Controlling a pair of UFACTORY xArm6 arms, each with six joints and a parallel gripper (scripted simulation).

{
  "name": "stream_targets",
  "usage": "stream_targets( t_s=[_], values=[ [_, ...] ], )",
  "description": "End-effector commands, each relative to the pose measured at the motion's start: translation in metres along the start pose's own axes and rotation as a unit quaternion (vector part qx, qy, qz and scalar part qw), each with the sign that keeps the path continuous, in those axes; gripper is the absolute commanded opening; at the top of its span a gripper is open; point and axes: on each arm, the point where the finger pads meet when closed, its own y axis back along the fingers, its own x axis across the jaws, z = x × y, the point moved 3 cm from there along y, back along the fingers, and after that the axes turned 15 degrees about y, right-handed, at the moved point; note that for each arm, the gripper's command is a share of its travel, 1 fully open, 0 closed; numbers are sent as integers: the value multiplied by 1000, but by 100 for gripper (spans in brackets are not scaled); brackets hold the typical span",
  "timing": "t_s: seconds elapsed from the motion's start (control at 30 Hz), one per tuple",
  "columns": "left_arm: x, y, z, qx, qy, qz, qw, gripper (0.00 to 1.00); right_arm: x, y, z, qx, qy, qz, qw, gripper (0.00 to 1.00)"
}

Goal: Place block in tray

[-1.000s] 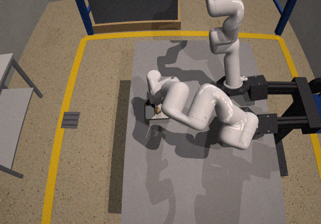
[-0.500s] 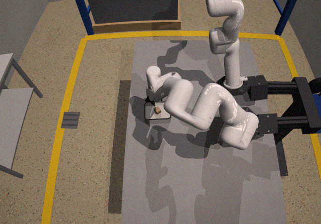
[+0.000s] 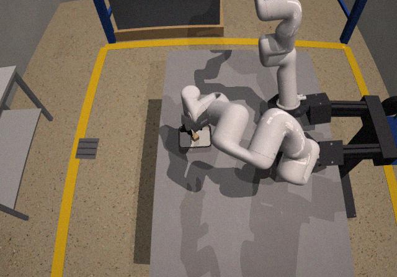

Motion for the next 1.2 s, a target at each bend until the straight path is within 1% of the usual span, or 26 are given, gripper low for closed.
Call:
stream_targets(
  t_s=[0.0, 0.03, 0.07, 0.1, 0.13, 0.2, 0.23, 0.27, 0.3, 0.4, 0.47, 0.5, 0.53, 0.6, 1.17],
  values=[
    [33, 35, -38, -5, 0, -1, 1000, 53, 0, 1, -1, 2, 0, 0, 1000, 100],
    [33, 35, -38, -5, 0, -1, 1000, 53, 0, 1, -1, 2, 0, 0, 1000, 100],
    [48, 48, -56, -5, 0, -1, 1000, 53, 0, 1, -1, 2, 0, 0, 1000, 100],
    [48, 48, -56, -5, 0, -1, 1000, 53, 0, 1, -1, 2, 0, 0, 1000, 100],
    [62, 61, -72, -5, 0, -1, 1000, 53, 0, 1, -1, 2, 0, 0, 1000, 100],
    [63, 62, -74, -5, 0, -1, 1000, 53, 0, 1, -1, 2, 0, 0, 1000, 100],
    [78, 76, -92, -5, 0, -1, 1000, 53, 0, 1, -1, 2, 0, 0, 1000, 100],
    [78, 76, -92, -5, 0, -1, 1000, 53, 0, 1, -1, 2, 0, 0, 1000, 100],
    [91, 87, -107, -5, 0, -1, 1000, 53, 0, 1, -1, 2, 0, 0, 1000, 100],
    [92, 89, -109, -5, 0, -1, 1000, 53, 0, 1, -1, 2, 0, 0, 1000, 100],
    [117, 112, -138, -5, 0, -1, 1000, 53, 0, 1, -1, 2, 0, 0, 1000, 100],
    [117, 112, -138, -5, 0, -1, 1000, 53, 0, 1, -1, 2, 0, 0, 1000, 100],
    [126, 120, -149, -5, 0, -1, 1000, 53, 0, 1, -1, 2, 0, 0, 1000, 100],
    [136, 129, -161, -5, 0, -1, 1000, 53, 0, 1, -1, 2, 0, 0, 1000, 100],
    [137, 131, -164, -5, 0, -1, 1000, 53, 0, 1, -1, 2, 0, 0, 1000, 100]
  ],
)
